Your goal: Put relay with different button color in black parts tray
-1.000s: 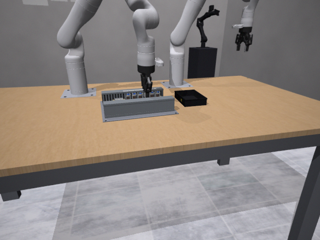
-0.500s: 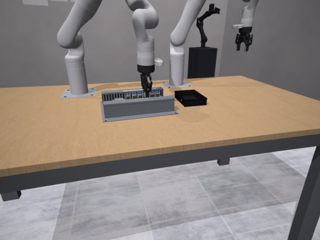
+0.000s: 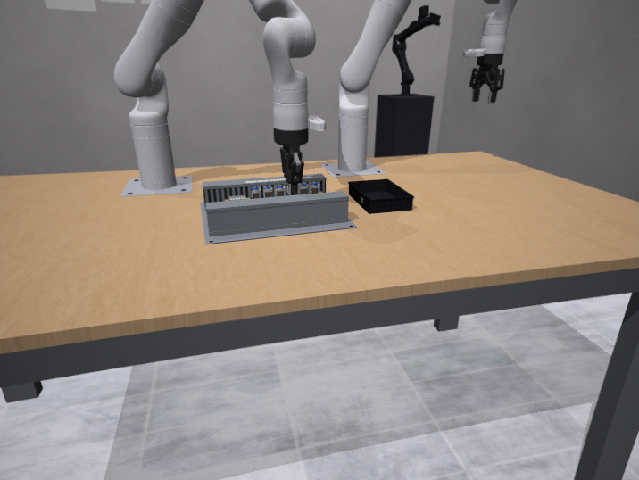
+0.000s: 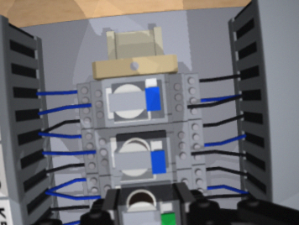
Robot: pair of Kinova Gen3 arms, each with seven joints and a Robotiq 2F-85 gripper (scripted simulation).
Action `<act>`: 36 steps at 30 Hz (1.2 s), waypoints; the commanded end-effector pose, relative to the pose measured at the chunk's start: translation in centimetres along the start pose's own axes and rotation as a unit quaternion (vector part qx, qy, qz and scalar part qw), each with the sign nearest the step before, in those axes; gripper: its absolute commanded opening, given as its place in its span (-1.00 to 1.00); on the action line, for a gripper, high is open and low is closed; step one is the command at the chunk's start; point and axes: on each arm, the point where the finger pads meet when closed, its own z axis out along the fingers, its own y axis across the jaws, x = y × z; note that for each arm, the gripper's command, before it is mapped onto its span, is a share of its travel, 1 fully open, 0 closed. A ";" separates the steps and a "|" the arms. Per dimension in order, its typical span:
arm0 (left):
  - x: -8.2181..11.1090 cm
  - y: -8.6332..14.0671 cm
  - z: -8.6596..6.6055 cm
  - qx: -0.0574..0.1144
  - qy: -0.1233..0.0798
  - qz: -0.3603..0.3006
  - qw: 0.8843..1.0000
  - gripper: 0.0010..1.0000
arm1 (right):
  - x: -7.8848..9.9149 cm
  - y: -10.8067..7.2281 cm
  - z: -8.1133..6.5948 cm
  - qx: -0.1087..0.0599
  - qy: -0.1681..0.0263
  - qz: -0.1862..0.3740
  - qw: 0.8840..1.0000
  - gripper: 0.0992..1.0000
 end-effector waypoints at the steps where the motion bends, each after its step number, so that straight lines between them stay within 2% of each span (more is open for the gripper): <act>1: 0.0 0.0 -0.1 0.000 -0.001 0.000 1.000 1.00 | 0.0 0.0 -0.1 -0.001 0.001 0.000 1.000 -1.00; 36: 0.0 0.0 -0.1 0.000 -0.001 0.000 1.000 1.00 | 0.0 -0.1 -0.1 -0.028 0.001 0.000 1.000 -1.00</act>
